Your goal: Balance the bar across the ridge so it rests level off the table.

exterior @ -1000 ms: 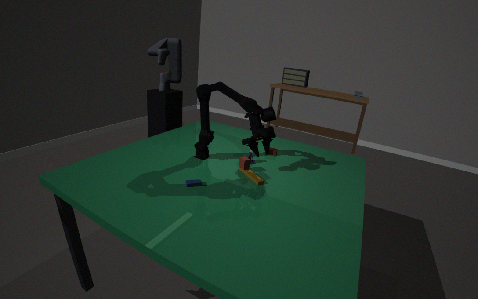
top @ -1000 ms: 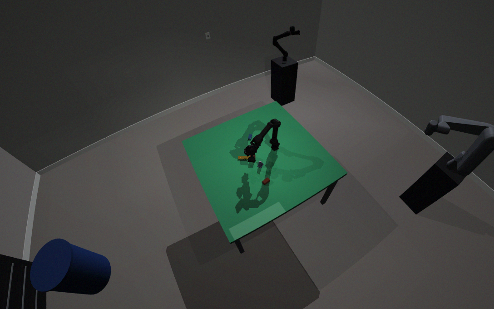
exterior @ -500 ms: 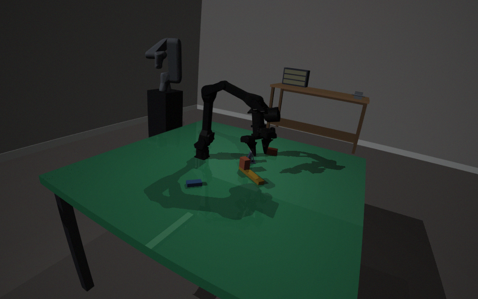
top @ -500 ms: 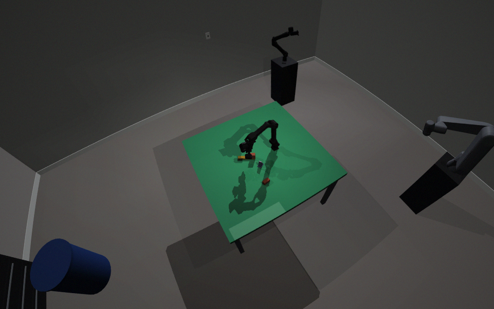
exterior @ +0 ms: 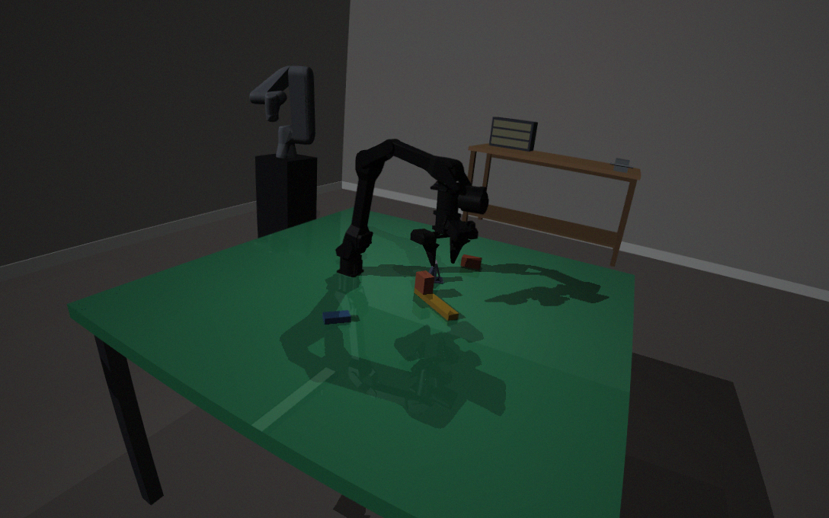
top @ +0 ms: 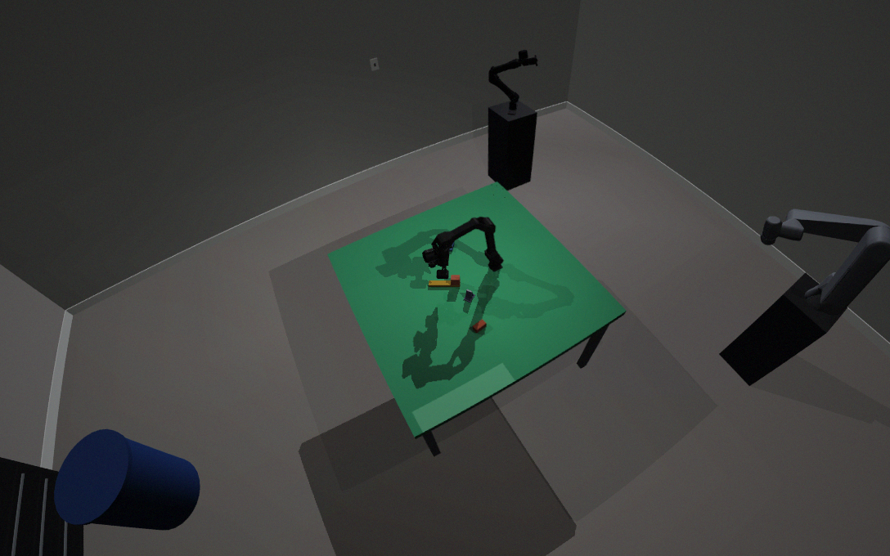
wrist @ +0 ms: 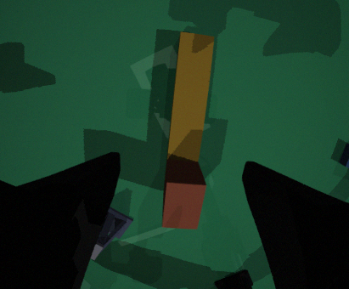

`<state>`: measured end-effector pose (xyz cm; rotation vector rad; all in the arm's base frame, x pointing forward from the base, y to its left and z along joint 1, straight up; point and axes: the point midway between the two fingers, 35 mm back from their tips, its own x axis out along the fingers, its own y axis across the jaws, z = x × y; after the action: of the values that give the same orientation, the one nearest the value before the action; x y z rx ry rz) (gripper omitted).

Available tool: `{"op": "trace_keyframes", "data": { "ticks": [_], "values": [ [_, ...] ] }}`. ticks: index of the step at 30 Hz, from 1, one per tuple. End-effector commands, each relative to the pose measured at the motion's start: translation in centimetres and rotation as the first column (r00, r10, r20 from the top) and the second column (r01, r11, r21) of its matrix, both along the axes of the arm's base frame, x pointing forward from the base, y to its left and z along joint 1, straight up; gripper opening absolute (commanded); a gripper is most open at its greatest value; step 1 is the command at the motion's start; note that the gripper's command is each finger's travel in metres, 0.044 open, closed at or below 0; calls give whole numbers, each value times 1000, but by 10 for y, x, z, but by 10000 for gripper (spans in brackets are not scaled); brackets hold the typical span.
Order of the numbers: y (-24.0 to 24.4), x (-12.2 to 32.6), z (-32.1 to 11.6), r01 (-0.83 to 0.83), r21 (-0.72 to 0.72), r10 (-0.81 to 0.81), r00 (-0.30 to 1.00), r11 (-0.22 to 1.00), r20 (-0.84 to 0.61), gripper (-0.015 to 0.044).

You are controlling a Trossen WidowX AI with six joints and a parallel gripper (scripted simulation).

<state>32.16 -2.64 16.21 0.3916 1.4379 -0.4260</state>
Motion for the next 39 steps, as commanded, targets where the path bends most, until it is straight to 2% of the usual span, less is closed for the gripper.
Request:
{"op": "trace_keyframes", "data": {
  "ticks": [1,9,22,39],
  "values": [
    [-9,-2,5,18,31,-17,999,999,-42,315],
    [-12,-1,-4,27,43,-25,998,999,-58,315],
    [-12,-1,-88,27,43,-25,998,999,-58,315],
    [-12,0,-106,27,43,-25,998,999,-58,315]
  ]
}}
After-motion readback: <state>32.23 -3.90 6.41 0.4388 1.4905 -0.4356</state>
